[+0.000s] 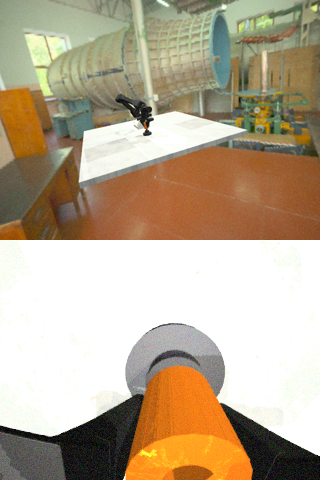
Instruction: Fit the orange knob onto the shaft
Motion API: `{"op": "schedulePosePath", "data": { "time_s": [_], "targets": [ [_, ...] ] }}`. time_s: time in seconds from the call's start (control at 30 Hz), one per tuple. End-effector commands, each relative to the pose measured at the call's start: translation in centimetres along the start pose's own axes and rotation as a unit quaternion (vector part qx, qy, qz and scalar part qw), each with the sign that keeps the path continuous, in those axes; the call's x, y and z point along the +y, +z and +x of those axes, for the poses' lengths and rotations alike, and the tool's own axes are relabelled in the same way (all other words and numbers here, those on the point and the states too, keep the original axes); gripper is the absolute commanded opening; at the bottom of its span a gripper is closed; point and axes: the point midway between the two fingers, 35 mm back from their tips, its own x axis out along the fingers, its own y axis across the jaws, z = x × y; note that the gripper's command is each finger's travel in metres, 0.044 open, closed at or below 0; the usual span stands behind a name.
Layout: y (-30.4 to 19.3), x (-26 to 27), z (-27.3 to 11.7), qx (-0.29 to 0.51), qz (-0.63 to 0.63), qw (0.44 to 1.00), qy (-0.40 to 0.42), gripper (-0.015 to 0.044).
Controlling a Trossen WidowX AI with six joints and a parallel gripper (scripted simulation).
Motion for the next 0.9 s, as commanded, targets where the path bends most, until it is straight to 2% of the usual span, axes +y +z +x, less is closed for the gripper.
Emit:
{"op": "schedulePosePath", "data": {
  "time_s": [0.0,0.27,0.53,0.87],
  "targets": [
    [-0.27,0.02,0.0,0.001,0.348,0.937,-0.002,0.0],
    [-0.43,0.04,-0.19,0.0,0.581,0.814,-0.002,0.0],
    [-0.42,0.06,-0.35,0.0,0.724,0.69,-0.002,0.0],
    [-0.15,0.18,-0.45,-0.001,0.865,0.503,-0.002,0.0]
  ]
}}
